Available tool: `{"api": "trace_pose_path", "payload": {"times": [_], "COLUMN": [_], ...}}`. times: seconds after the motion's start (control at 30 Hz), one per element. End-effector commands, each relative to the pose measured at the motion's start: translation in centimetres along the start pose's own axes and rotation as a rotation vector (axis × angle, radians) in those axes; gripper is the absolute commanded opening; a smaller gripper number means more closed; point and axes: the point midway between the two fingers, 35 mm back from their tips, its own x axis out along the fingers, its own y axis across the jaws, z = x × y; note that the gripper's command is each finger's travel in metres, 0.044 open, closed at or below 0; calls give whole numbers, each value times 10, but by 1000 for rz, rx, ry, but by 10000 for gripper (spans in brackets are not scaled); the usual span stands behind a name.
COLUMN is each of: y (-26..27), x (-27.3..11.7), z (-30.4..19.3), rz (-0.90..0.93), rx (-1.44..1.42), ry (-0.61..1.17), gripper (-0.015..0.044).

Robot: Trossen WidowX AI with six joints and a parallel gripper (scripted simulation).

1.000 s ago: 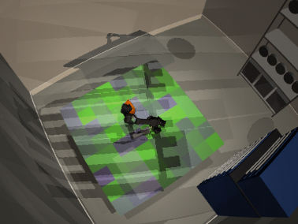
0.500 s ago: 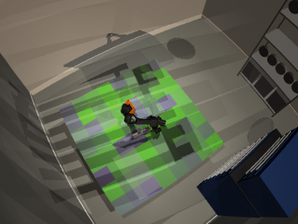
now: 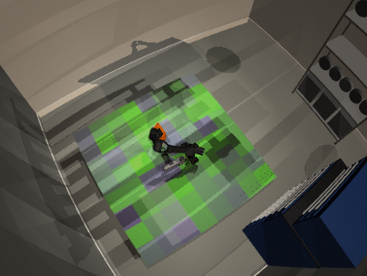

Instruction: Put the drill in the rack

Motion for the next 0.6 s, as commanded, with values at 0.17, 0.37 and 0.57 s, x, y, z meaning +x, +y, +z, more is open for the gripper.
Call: {"api": "trace_pose_path", "payload": {"times": [0.17,0.37,0.57], "y": [0,-1,-1], "x": [0,-1,-1], "z": [5,10,19], "rz": [1,0,0], "rx": [1,1,1], "ry": [2,1,1], "gripper": [0,0,0]}}
